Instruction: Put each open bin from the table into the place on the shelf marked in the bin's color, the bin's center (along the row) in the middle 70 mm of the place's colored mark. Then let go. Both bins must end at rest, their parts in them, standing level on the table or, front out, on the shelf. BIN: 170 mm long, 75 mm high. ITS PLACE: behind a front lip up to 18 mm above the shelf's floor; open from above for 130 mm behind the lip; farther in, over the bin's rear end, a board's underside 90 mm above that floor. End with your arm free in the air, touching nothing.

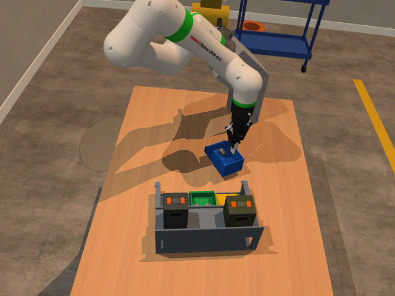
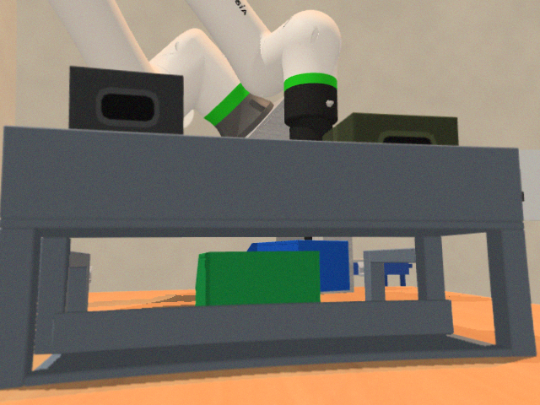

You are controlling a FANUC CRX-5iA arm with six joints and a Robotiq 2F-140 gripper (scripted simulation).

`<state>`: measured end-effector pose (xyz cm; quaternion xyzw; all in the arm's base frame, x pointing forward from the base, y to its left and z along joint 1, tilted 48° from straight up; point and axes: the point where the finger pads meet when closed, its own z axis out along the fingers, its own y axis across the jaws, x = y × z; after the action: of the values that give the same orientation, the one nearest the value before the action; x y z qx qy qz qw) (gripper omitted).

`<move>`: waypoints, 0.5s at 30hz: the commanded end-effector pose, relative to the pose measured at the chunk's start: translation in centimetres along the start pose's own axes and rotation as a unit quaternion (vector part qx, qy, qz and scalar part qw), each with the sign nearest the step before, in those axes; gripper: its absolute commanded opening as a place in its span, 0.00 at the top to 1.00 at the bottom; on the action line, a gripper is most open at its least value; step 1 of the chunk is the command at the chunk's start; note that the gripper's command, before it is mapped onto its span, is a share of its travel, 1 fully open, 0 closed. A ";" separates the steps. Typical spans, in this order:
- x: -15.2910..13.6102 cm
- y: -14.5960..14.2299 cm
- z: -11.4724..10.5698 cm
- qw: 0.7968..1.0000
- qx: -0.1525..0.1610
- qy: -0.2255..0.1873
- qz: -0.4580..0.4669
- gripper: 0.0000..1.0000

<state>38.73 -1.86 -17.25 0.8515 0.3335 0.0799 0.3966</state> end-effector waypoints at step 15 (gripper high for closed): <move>-0.6 3.4 0.0 1.000 0.000 0.000 0.031 1.00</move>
<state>39.81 -3.55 -15.11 0.8597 0.3116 0.0900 0.3946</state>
